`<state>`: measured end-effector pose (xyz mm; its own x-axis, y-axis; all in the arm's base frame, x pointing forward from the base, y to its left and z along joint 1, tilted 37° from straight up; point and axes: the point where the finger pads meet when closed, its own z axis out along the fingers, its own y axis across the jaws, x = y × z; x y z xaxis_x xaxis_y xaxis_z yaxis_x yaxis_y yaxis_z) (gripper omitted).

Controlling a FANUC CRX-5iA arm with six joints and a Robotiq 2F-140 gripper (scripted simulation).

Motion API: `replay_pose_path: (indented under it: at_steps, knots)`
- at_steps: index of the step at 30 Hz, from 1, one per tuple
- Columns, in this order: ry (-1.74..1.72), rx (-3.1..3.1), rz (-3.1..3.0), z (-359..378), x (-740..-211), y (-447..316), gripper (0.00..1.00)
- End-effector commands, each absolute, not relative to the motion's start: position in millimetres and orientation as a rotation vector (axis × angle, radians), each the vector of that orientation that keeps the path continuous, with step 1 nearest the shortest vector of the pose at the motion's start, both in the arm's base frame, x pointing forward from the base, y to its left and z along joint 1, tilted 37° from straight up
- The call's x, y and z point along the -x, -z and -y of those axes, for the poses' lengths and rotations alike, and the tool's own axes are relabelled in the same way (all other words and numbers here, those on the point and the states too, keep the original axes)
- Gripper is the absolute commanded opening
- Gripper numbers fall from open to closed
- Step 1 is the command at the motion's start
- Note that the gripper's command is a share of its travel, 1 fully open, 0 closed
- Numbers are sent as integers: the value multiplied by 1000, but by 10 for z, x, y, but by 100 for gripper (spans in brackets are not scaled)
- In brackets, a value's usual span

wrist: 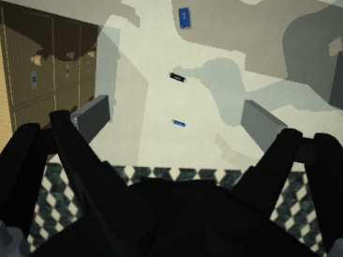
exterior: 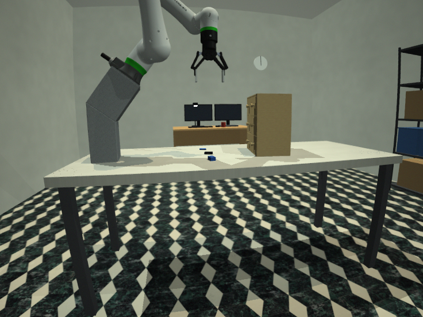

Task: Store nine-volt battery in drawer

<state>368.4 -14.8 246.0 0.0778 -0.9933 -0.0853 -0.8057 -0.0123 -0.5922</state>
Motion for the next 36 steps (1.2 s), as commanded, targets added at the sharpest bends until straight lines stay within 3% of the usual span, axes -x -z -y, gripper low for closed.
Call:
replay_pose_path:
  at_steps: [1,36]
  knots:
    - [493,1860,-1779,146,-3688,-2459,100]
    - [307,1356,-2132,-4,-3979,-2176,100]
